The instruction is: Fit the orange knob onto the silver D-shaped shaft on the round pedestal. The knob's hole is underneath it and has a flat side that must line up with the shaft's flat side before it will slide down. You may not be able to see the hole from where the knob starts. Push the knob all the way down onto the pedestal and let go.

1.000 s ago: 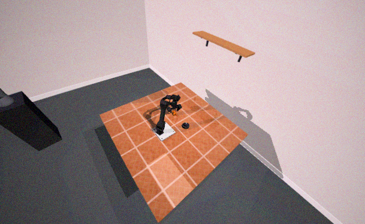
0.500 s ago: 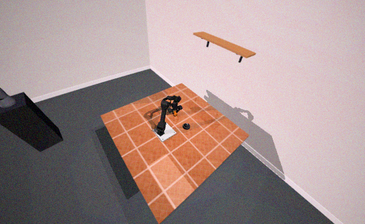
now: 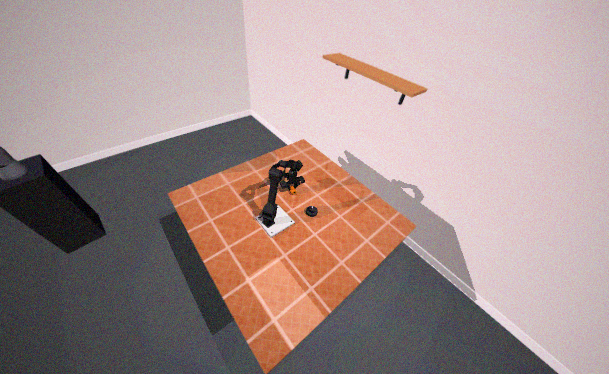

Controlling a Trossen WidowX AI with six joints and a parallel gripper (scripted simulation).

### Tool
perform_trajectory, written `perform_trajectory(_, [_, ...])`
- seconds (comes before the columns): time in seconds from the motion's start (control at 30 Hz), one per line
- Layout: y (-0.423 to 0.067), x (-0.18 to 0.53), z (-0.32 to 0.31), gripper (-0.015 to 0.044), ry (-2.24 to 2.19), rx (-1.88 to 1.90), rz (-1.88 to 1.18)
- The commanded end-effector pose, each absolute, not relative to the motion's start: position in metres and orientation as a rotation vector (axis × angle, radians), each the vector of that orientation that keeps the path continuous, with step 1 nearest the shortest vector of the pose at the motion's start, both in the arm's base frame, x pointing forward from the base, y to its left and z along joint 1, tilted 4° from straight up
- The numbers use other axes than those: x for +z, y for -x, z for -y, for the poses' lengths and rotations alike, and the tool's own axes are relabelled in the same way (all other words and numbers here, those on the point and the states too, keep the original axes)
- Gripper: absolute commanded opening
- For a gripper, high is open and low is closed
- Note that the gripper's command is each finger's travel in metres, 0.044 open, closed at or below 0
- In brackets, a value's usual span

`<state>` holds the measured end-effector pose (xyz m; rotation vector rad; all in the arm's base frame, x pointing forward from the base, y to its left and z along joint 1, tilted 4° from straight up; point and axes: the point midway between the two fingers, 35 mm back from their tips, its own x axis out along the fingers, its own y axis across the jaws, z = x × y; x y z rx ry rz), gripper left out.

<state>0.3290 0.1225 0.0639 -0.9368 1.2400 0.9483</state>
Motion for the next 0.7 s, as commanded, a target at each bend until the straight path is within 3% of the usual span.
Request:
perform_trajectory(0.0, [-0.329,0.065,-0.121,0.0179,0.92,0.96,-1.217])
perform_trajectory(0.67, [-0.322,0.075,-0.102,0.0179,0.715,1.071,-0.921])
